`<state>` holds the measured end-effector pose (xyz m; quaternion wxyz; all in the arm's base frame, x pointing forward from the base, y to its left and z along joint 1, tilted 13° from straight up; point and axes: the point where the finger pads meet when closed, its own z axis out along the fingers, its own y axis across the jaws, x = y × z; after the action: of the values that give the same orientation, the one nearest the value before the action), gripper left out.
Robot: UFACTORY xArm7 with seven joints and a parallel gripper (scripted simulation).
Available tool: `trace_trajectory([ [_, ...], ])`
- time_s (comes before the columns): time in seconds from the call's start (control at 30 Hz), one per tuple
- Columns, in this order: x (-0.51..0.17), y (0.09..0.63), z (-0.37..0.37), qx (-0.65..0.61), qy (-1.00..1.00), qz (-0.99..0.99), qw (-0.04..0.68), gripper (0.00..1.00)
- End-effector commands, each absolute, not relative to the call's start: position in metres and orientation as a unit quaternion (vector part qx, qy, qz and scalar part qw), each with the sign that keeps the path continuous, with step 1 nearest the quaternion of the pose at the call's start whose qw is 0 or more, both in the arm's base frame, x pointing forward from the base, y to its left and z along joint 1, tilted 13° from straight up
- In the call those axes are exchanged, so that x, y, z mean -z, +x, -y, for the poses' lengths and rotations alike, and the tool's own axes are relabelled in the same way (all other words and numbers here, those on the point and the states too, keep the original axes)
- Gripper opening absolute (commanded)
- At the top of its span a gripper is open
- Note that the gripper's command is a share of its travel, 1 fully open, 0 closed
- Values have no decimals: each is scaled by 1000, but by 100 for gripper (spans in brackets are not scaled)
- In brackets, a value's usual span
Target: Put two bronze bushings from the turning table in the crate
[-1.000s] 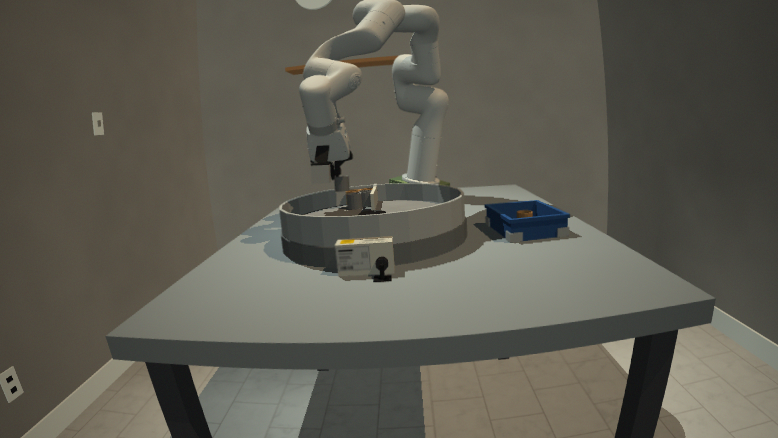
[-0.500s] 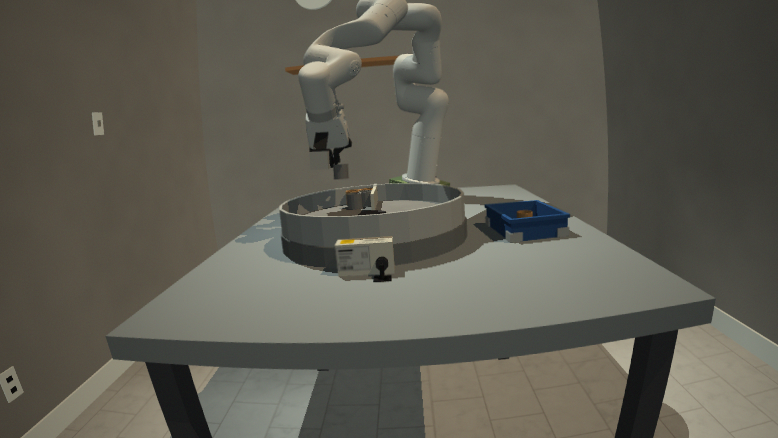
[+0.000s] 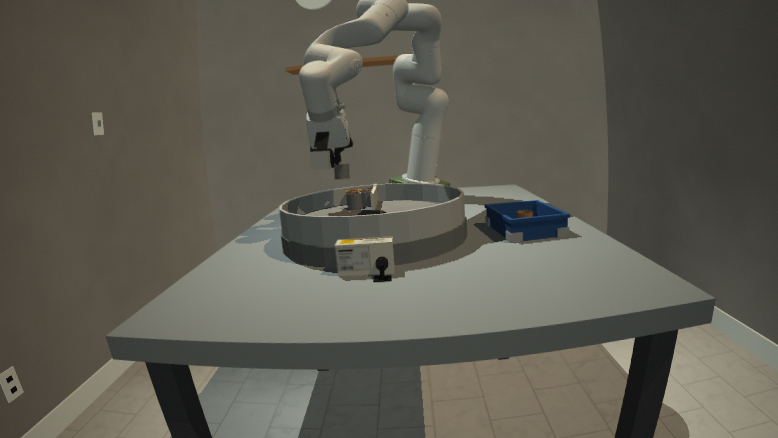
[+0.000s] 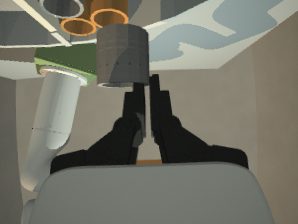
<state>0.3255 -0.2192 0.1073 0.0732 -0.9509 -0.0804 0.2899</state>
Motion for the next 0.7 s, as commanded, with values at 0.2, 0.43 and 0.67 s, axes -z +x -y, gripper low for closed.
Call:
trace_trajectory([
  [0.2,-126,397,169,-288,-952,81,72,0],
  [0.43,-135,432,144,-288,-952,81,72,0],
  [0.67,-139,452,130,-288,-952,81,72,0],
])
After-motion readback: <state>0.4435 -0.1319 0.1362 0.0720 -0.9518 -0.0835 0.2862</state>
